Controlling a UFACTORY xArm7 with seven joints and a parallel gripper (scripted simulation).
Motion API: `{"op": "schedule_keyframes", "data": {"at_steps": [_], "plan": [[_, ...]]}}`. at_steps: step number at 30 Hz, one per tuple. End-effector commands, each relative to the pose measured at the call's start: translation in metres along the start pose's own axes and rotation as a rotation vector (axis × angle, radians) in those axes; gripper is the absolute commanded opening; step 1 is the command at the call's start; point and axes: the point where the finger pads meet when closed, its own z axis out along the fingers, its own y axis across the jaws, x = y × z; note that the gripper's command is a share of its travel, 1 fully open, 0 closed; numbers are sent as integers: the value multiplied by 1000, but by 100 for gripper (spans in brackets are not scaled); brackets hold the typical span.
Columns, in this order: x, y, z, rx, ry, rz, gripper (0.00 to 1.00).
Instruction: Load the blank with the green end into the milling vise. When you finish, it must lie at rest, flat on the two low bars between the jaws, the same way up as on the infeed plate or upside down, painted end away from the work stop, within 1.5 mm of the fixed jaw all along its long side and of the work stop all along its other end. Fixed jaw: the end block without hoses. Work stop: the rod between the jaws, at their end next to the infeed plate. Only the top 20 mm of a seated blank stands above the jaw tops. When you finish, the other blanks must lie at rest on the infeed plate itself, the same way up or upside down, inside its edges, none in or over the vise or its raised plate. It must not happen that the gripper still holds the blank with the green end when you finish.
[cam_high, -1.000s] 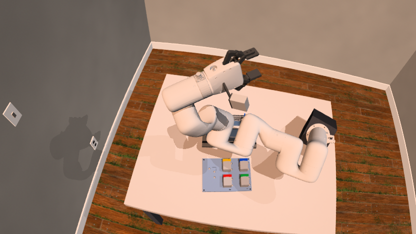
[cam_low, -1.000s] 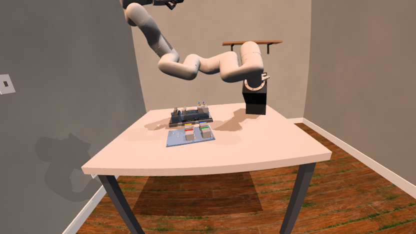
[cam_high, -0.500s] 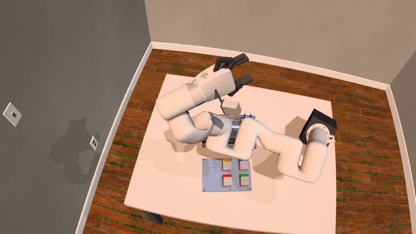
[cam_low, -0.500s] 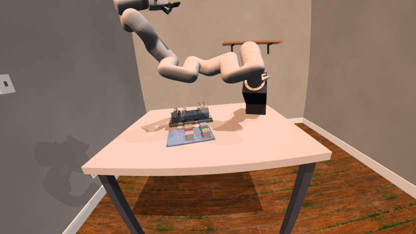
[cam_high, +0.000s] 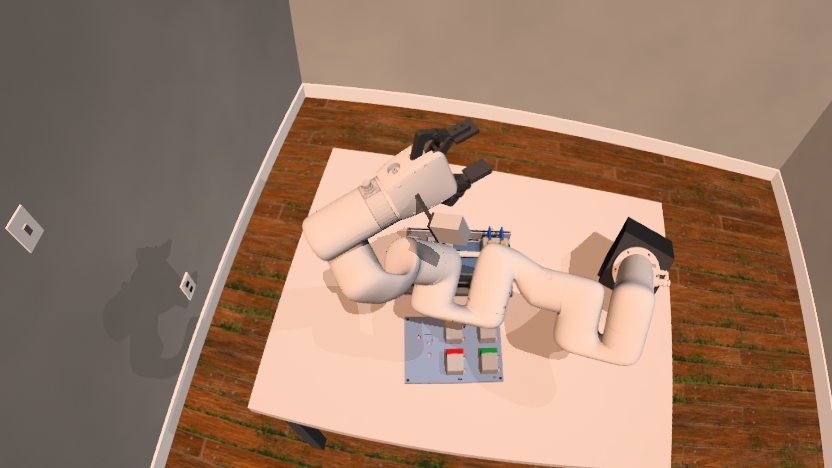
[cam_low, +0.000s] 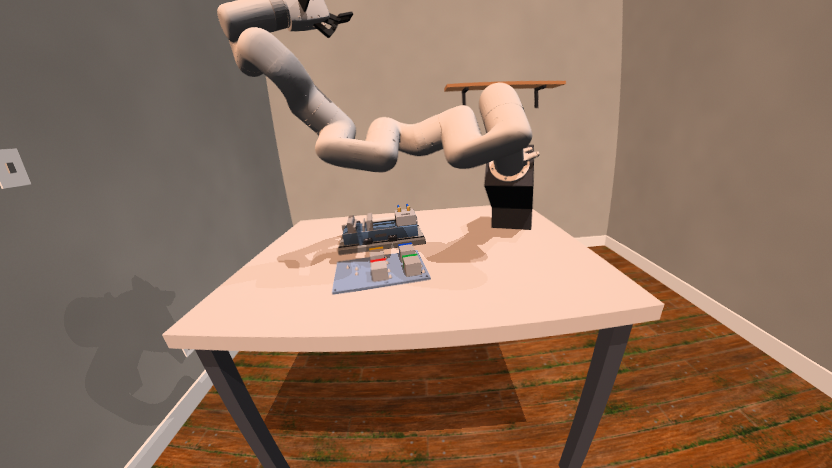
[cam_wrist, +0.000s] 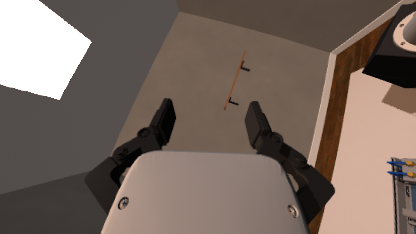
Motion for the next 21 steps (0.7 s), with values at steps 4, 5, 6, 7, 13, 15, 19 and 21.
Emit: {"op": "schedule_keyframes", "data": {"at_steps": [4, 5, 6, 7, 13, 15, 19, 21], "plan": [[-4, 12, -21, 65, -90, -61, 100], [-4, 12, -21, 65, -90, -61, 100], [-4, 12, -21, 65, -90, -61, 100], [-4, 12, -21, 65, -90, -61, 100], [-6, 18, -32, 63, -87, -59, 100], [-7, 22, -39, 63, -88, -60, 100], [-10, 30, -54, 64, -89, -61, 100], [-11, 32, -58, 64, -90, -61, 100]]}}
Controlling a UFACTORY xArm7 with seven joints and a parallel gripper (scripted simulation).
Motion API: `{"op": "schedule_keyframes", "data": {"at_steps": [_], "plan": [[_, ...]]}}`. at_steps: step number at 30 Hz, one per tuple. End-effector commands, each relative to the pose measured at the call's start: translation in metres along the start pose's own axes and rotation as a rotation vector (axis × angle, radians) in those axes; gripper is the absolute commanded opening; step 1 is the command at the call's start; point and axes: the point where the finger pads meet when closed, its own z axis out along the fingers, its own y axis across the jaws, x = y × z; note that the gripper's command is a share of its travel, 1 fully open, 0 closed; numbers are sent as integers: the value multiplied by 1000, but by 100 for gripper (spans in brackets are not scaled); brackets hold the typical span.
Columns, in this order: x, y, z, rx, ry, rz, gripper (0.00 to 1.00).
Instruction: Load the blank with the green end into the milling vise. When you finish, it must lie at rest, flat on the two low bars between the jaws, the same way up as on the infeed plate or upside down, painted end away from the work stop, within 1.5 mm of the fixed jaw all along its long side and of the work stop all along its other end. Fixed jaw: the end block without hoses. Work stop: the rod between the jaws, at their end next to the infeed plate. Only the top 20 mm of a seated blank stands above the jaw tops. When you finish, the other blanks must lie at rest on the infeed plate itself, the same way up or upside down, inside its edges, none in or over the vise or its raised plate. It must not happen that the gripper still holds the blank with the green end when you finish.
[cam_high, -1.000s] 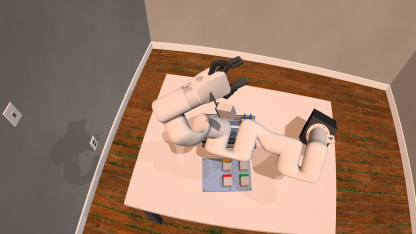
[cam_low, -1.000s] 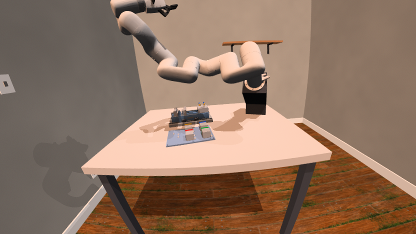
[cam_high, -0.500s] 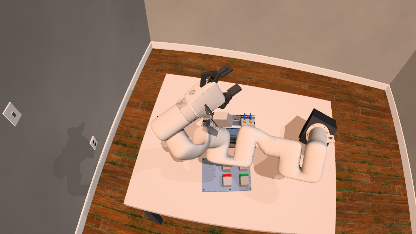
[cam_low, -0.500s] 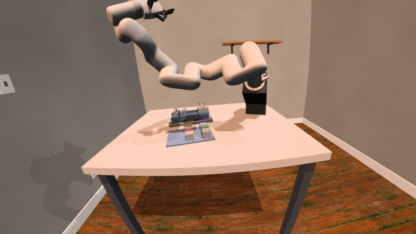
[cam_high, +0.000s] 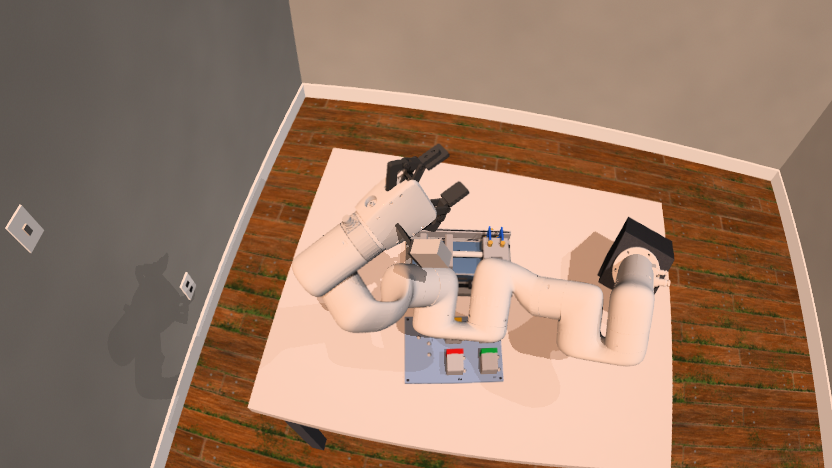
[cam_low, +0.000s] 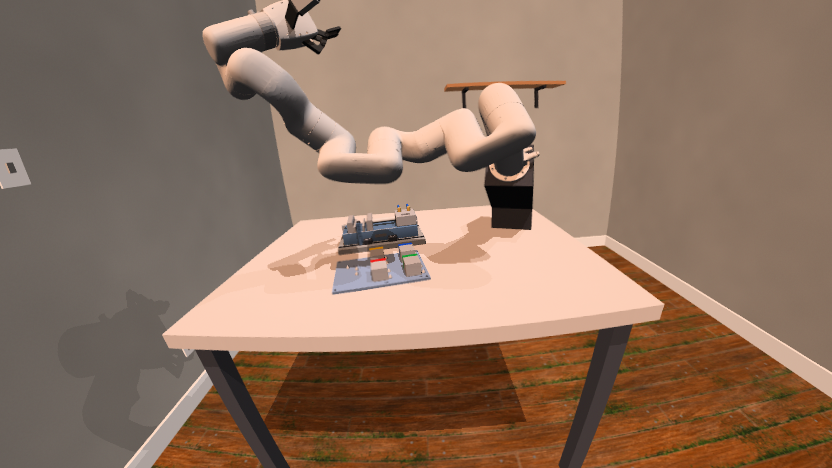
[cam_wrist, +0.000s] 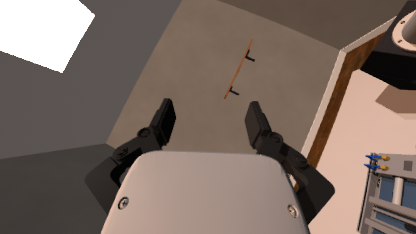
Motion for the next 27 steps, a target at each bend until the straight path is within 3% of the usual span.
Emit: {"op": "schedule_keyframes", "data": {"at_steps": [1, 6, 16, 23, 27], "plan": [[-3, 4, -8, -5, -1, 2, 100], [-3, 4, -8, -5, -1, 2, 100], [-6, 24, -42, 98, -140, -95, 100], [-6, 24, -42, 98, -140, -95, 100], [-8, 33, -56, 97, -138, -94, 100]]}}
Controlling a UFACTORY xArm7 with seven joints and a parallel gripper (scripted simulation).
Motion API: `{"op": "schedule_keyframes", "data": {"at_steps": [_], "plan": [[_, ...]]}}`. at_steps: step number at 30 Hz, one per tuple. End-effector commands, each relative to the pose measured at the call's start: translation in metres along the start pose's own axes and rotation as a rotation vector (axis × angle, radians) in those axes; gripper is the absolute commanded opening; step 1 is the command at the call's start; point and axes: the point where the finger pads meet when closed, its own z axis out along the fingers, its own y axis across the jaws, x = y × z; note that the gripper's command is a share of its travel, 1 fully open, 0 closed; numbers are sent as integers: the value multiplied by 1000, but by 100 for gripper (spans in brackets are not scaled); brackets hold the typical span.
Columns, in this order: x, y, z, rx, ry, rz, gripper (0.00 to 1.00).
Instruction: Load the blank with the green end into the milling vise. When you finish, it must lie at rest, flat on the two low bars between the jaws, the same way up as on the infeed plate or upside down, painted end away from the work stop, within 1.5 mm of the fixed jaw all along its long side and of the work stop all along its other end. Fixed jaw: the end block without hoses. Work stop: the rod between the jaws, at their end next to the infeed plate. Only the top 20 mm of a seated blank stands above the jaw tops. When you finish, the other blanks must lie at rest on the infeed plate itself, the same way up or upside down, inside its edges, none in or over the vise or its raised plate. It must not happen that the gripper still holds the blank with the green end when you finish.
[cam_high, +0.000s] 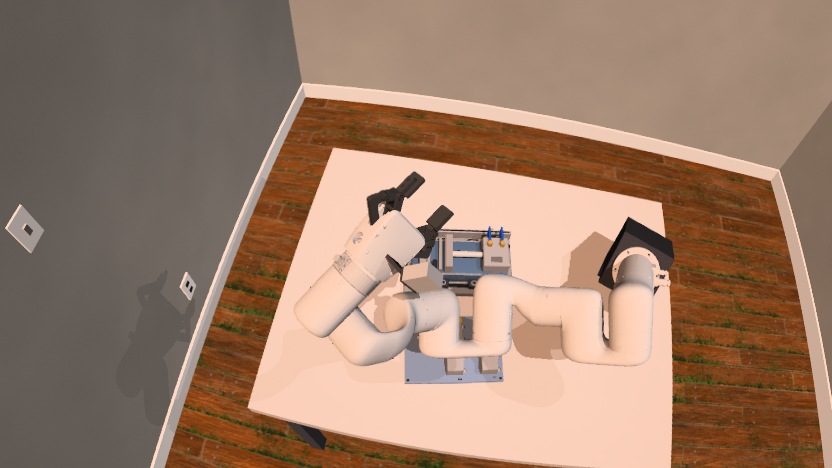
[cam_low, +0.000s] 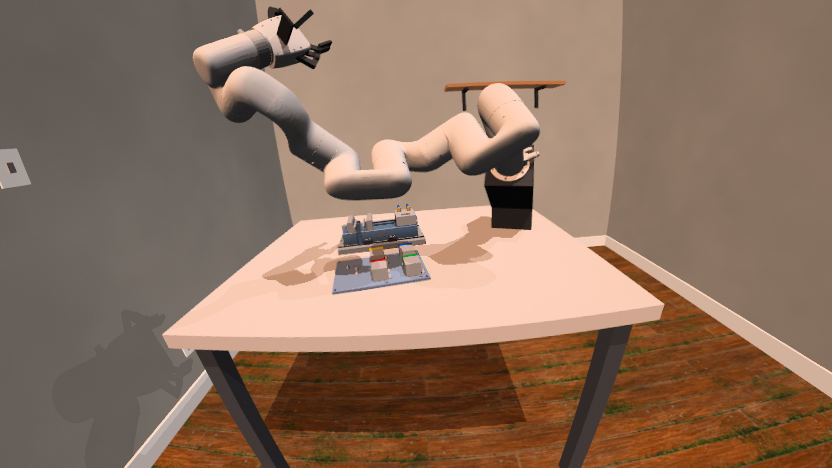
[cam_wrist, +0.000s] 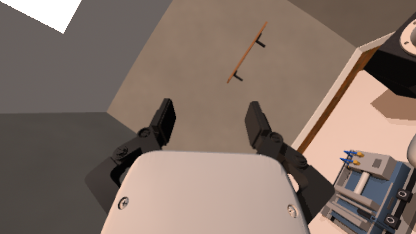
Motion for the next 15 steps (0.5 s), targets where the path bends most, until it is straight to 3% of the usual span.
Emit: {"op": "schedule_keyframes", "data": {"at_steps": [1, 6, 13, 15], "plan": [[-4, 6, -14, 0, -2, 1, 100], [-9, 15, -33, 1, -4, 0, 100], [-9, 15, -33, 1, -4, 0, 100], [-10, 19, -39, 23, -31, -20, 100]]}}
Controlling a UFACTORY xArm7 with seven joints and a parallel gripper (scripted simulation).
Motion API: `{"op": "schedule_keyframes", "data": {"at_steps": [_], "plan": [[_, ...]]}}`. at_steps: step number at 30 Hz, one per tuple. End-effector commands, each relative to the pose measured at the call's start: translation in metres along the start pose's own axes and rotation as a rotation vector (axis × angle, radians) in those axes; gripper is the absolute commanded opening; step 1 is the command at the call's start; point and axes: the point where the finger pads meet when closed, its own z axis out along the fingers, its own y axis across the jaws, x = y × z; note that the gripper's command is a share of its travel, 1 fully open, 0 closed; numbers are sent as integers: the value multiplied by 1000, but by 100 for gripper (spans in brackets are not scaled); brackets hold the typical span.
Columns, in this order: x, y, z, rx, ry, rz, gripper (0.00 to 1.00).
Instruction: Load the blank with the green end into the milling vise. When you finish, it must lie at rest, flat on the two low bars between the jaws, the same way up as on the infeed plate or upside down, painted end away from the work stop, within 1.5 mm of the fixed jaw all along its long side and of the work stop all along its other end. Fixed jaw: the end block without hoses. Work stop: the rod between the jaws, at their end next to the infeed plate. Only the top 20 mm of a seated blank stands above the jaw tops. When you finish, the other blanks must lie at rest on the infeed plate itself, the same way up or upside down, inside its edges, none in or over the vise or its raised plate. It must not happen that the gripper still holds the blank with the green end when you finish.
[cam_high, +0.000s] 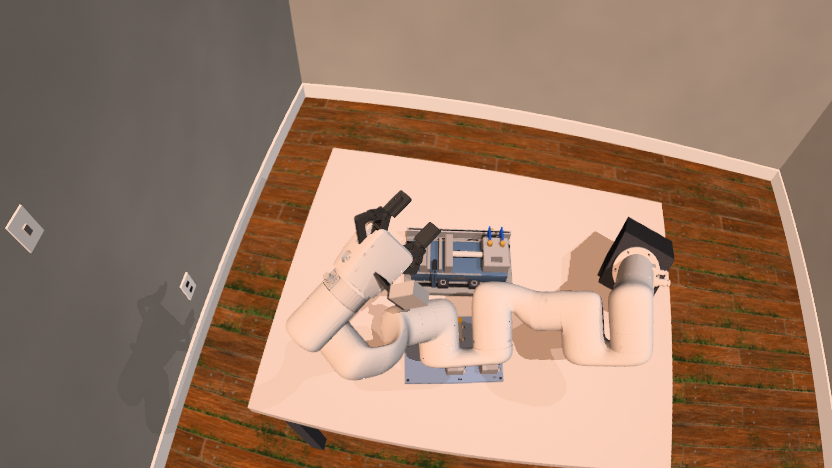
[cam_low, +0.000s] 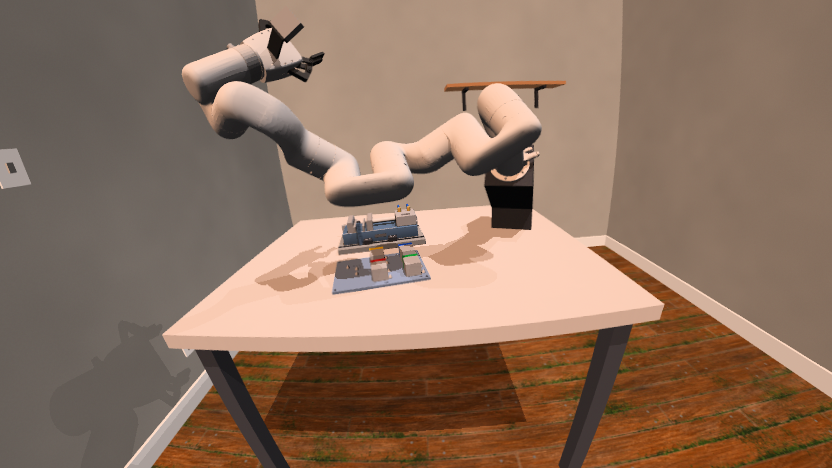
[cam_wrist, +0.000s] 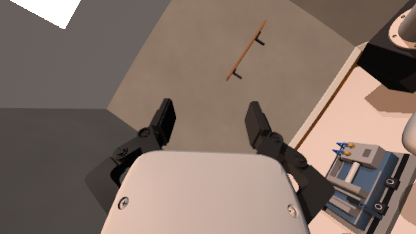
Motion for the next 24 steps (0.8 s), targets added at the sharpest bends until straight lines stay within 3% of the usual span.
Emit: {"op": "schedule_keyframes", "data": {"at_steps": [1, 8, 15, 24], "plan": [[0, 5, -9, 28, -40, -24, 100], [-3, 20, -33, 100, -137, -92, 100], [-3, 20, -33, 100, -137, -92, 100], [-7, 39, -65, 99, -137, -92, 100]]}}
